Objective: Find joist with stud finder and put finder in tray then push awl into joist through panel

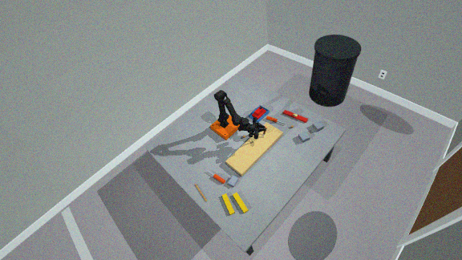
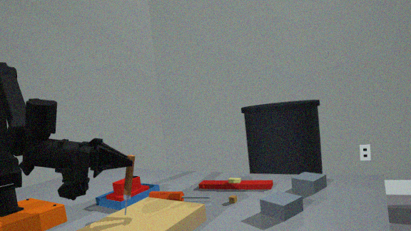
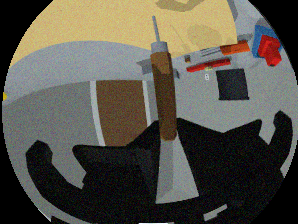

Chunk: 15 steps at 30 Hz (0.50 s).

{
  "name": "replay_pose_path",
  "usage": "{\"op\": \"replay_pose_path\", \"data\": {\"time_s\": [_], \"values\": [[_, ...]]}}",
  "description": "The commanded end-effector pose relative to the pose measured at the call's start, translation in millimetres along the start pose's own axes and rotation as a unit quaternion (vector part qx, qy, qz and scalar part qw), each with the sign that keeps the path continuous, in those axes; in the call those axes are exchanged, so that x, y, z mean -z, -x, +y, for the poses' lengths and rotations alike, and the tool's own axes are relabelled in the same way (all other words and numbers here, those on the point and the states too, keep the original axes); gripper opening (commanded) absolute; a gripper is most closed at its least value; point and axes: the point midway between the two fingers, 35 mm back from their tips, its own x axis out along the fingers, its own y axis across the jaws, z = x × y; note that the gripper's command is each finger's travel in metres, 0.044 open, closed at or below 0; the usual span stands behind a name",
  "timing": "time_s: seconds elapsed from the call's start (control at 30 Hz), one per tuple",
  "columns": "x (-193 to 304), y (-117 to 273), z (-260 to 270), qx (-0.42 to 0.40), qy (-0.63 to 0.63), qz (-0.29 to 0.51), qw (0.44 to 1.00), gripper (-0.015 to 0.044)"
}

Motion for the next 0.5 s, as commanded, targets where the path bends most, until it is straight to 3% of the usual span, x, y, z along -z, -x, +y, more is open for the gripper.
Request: {"op": "replay_pose_path", "data": {"time_s": [0.0,0.47], "values": [[-5,0,-1,0.001,-0.003,-0.001,1.0,0.0],[-23,-5,-1,0.001,-0.003,-0.001,1.0,0.0]]}}
